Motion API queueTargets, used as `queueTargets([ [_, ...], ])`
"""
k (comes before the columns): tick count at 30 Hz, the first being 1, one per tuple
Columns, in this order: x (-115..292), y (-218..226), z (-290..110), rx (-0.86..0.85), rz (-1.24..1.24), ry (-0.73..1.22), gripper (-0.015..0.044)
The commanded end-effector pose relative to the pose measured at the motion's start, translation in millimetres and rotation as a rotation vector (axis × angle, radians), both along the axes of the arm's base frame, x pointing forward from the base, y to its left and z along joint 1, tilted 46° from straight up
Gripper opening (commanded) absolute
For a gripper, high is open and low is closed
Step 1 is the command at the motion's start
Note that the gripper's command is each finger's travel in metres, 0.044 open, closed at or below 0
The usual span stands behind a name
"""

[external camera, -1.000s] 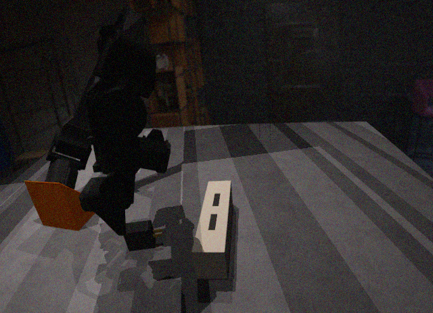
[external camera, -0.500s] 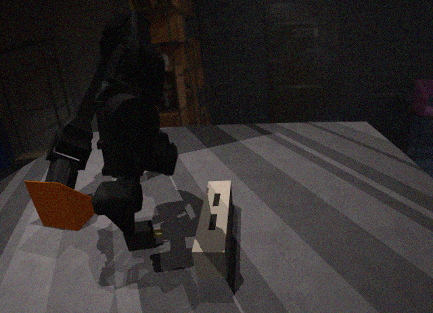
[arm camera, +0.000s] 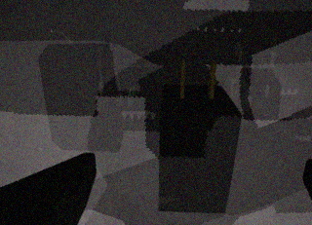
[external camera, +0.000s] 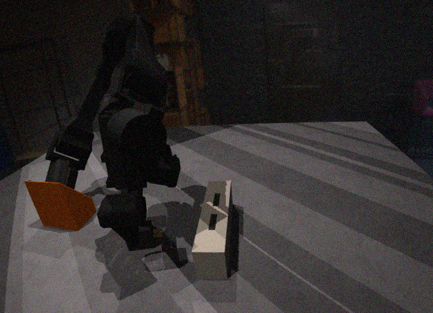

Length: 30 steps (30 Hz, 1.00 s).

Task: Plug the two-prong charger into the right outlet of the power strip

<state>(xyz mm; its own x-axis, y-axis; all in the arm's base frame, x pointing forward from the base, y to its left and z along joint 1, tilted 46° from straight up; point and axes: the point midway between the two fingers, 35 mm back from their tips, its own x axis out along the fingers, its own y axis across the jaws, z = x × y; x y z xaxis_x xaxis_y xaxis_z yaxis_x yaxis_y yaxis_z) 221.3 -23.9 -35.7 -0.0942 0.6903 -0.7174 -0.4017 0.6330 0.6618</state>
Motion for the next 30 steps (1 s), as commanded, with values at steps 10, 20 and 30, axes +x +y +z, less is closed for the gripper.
queueTargets([
  [10,-2,16,-14,0.007,-0.006,0.007,0.044],
  [20,-2,20,-18,0.003,0.001,0.001,0.0361],
  [30,-2,20,-18,0.003,0.001,0.001,0.0138],
])
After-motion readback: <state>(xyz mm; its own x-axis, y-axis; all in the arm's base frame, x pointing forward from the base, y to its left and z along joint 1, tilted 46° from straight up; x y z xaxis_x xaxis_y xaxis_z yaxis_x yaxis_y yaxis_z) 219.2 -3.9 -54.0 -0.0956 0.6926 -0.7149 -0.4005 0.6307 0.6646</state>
